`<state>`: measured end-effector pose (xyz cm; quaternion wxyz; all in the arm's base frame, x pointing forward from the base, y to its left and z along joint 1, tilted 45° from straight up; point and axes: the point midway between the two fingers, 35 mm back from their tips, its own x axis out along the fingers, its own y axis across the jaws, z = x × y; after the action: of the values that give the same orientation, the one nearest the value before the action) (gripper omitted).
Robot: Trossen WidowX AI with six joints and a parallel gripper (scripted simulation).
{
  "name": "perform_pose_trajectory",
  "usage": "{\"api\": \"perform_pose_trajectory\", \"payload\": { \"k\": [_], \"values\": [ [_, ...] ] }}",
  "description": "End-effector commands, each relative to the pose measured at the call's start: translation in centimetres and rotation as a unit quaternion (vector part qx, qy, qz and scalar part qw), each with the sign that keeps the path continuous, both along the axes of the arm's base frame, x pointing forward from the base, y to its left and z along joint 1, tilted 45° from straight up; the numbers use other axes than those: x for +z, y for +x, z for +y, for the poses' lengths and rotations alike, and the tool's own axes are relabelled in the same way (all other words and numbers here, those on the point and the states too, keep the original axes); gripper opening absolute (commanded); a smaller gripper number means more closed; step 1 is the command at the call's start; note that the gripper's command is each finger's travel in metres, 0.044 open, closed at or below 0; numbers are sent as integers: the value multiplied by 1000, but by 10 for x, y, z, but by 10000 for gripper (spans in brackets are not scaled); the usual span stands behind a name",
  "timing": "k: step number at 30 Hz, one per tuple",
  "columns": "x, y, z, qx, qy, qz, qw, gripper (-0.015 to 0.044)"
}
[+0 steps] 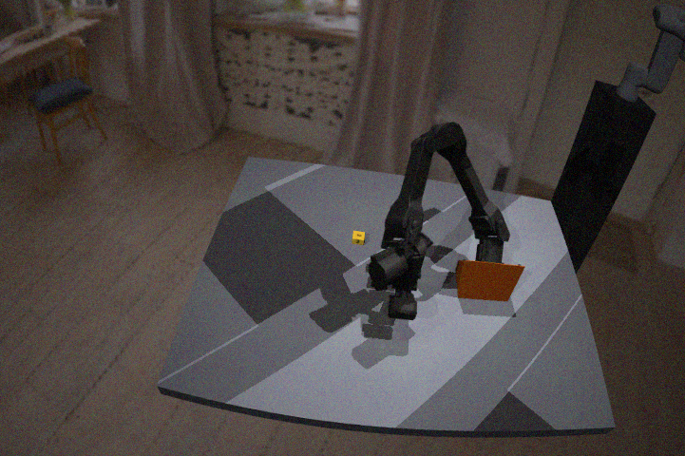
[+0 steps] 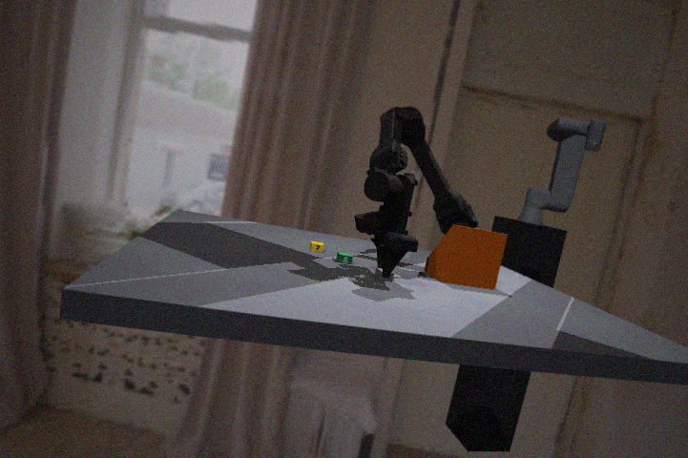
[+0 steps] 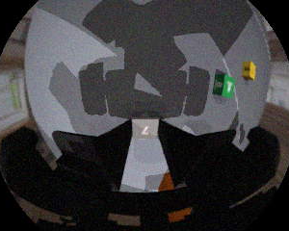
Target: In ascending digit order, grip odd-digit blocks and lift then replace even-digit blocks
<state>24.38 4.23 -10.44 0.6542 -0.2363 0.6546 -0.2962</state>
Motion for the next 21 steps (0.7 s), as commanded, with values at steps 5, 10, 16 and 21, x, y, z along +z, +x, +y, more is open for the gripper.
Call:
{"api": "perform_pose_trajectory", "payload": {
  "k": [5, 10, 16, 21],
  "values": [
    [0, 0, -1, 3, -2, 1, 1000, 120],
    [0, 0, -1, 3, -2, 1, 1000, 120],
    [0, 0, -1, 3, -2, 1, 1000, 199],
    [0, 0, -1, 3, -2, 1, 1000, 330]
  ]
}}
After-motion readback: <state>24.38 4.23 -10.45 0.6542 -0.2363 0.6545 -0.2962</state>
